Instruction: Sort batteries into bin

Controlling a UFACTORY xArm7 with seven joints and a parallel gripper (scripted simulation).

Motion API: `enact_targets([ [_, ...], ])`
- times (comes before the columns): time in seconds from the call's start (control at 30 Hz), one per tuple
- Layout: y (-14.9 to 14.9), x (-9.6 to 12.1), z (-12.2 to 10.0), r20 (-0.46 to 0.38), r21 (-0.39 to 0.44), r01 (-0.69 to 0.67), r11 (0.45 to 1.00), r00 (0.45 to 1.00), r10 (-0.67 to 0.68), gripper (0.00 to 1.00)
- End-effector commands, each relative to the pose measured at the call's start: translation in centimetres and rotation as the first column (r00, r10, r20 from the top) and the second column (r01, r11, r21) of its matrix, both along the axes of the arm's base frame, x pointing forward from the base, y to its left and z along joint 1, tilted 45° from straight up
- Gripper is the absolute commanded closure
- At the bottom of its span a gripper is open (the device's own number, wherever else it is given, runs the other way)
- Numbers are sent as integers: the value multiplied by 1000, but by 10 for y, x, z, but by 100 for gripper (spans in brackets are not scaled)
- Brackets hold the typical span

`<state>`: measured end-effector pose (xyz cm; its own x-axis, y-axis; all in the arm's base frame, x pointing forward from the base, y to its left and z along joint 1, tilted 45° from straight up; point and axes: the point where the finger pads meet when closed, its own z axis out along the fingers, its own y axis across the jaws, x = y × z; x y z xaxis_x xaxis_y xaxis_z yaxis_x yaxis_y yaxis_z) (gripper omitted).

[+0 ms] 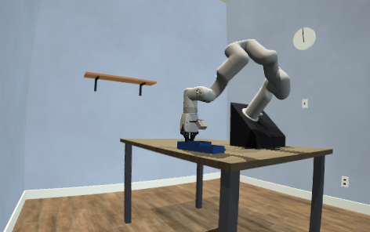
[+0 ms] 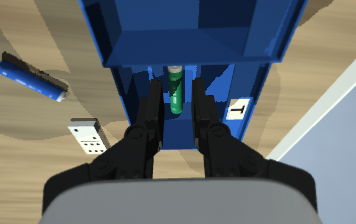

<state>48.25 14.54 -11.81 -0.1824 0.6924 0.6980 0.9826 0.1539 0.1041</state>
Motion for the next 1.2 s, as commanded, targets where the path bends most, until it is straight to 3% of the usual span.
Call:
enact_targets([
  [0.0,-4,2,3,3,-2,3,1000,1000,-3,77],
  [0.7,-22,3,21,3,-2,3,1000,1000,-3,77],
  [0.93,-39,3,37,3,-2,3,1000,1000,-3,77],
  [1.17,-39,3,37,3,-2,3,1000,1000,-3,77],
])
